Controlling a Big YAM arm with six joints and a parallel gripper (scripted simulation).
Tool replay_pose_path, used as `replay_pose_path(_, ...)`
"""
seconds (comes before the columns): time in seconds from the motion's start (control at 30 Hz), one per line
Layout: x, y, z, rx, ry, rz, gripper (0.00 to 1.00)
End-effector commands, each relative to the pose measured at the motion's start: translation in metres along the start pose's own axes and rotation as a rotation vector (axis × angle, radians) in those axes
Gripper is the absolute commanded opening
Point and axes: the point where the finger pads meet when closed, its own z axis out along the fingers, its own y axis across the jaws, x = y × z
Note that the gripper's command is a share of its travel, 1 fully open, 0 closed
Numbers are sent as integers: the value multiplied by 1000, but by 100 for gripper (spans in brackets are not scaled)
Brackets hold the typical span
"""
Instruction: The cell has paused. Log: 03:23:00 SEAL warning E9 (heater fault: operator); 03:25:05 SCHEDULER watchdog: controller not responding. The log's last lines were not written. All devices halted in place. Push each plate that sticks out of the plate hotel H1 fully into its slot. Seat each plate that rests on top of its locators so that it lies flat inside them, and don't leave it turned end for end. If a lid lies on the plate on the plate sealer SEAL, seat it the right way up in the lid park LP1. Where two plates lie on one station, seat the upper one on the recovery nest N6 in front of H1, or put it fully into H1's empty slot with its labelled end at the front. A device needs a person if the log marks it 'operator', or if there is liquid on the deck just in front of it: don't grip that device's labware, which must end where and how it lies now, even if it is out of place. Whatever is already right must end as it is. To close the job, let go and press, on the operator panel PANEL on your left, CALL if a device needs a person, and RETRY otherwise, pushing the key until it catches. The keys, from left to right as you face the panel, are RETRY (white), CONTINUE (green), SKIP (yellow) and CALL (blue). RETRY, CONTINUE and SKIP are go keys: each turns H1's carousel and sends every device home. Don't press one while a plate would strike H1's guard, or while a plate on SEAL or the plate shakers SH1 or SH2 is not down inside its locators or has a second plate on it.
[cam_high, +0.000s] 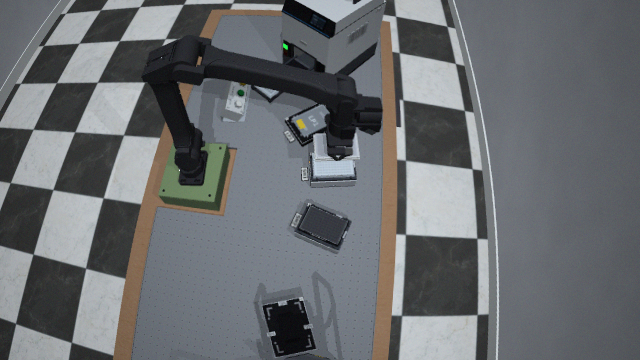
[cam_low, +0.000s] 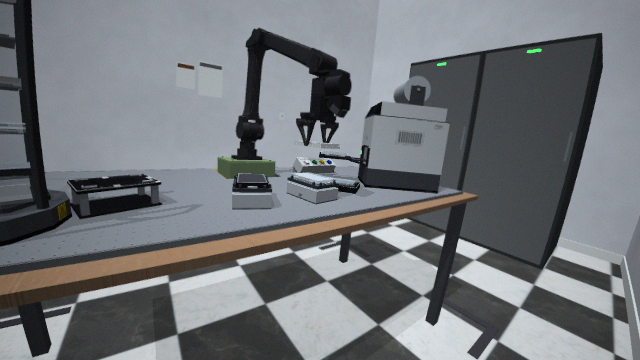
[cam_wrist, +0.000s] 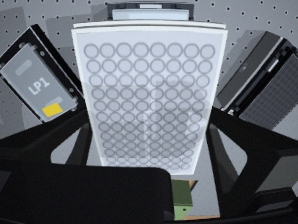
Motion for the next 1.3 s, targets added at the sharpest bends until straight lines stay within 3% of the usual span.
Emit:
replay_pose_path(0.0,-18,-6,-41,1,-66,1,84)
replay_pose_path(0.37,-17,-6,-71,1,-67,1,84)
replay_pose_path(0.43,-17,-6,-71,1,-67,1,84)
replay_pose_path(0.47,-18,-6,-58,0,-32,2,84)
replay_pose_path(0.6,-16,-6,-85,1,-67,1,84)
replay_pose_path(0.9,-14,-6,-108,1,-66,1,84)
replay_pose_path(1.03,-16,-6,-104,0,-45,1,84)
replay_pose_path(1.13,-13,-6,-122,1,-67,1,84)
replay_pose_path(1.27,-12,-6,-133,1,-68,1,84)
